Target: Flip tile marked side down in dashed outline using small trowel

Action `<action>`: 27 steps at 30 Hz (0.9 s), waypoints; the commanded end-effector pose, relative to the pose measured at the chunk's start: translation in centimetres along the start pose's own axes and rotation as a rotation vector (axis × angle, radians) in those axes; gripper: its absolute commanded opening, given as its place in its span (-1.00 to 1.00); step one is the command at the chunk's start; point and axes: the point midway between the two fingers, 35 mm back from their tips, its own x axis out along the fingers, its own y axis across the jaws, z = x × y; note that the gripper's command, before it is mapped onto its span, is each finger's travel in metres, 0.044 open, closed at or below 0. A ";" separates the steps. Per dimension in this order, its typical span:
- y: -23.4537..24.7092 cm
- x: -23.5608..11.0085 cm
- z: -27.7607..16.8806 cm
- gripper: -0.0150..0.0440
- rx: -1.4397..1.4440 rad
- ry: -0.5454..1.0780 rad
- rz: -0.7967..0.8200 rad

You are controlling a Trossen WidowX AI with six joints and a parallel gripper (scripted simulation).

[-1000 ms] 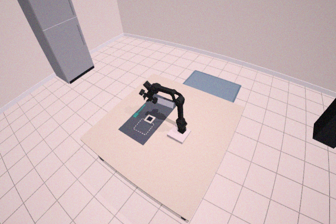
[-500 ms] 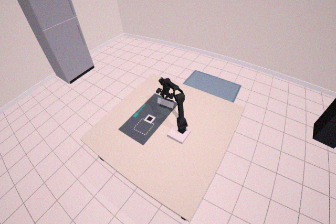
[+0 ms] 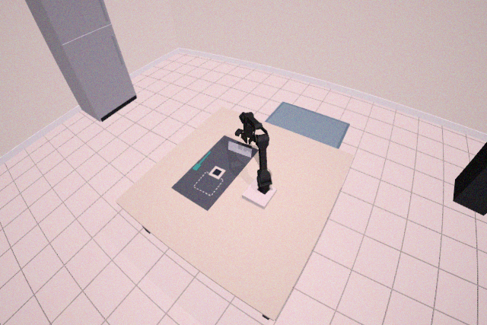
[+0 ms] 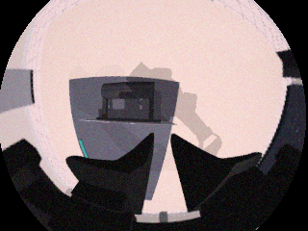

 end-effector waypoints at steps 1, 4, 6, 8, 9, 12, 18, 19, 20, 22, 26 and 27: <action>0.0 0.1 0.0 -0.15 0.000 0.000 0.000; -0.1 0.5 0.2 -0.15 -0.002 0.001 -0.003; -0.2 0.8 0.3 -0.15 -0.003 0.001 -0.004; -0.3 1.1 0.3 -0.15 -0.004 0.001 -0.006; -0.3 1.3 0.4 -0.15 -0.005 0.002 -0.006; -0.5 1.8 0.5 -0.15 -0.006 0.002 -0.009; -0.7 2.6 0.7 -0.15 -0.010 0.004 -0.013; -0.8 2.7 0.8 -0.15 -0.010 0.004 -0.013; -0.8 2.7 0.8 -0.15 -0.010 0.004 -0.014; -0.8 2.8 0.7 -0.15 -0.010 0.004 -0.014; -0.8 3.2 0.5 -0.15 -0.010 0.004 -0.014; -0.8 3.3 0.4 -0.15 -0.010 0.004 -0.014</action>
